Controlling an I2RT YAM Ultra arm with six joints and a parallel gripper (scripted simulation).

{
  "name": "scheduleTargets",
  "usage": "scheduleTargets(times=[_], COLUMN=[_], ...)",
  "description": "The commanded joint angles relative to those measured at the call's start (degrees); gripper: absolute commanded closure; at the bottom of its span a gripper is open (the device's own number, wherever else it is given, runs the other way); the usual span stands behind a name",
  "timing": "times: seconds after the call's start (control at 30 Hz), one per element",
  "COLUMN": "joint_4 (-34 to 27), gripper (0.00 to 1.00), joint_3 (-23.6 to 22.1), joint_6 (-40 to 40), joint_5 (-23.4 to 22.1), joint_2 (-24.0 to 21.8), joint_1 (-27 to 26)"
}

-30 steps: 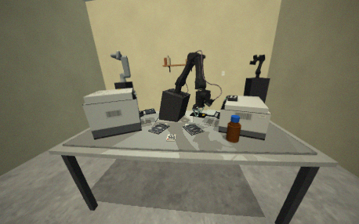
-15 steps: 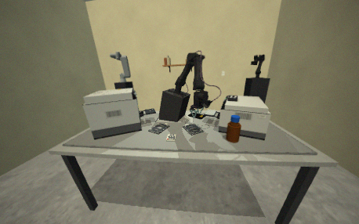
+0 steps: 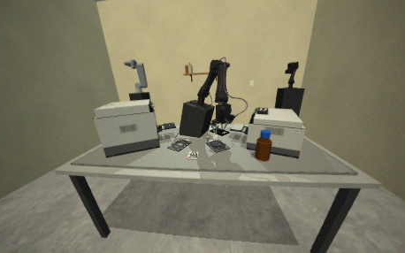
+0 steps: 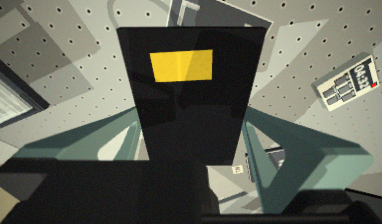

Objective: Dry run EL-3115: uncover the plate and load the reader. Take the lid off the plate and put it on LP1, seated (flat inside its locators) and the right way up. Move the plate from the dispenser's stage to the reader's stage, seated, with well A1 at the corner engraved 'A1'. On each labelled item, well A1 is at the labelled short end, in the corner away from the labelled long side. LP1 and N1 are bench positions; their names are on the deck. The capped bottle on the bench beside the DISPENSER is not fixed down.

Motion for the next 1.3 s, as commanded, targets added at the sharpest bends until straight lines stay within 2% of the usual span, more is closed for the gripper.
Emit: scheduleTargets(times=[0.0, 0.1, 0.17, 0.3, 0.37, 0.83, 1.27], joint_4=[1.1, 1.1, 1.3, 1.9, 1.9, 2.1, 1.8], gripper=[0.15, 0.15, 0.15, 0.15, 0.15, 0.15, 0.15], joint_3=[-0.2, -0.4, -1.0, -1.2, -0.6, 0.4, 1.3], joint_6=[2.4, 4.4, 6.2, 8.3, 9.4, 17.6, 16.2], joint_5=[-0.7, -0.8, -0.9, -1.4, -1.5, -1.2, -0.9], joint_2=[-1.5, -1.5, 0.9, 1.7, -0.2, -0.3, -0.4], joint_1=[-1.0, -0.6, -2.1, -4.0, -4.2, -3.5, -3.1])
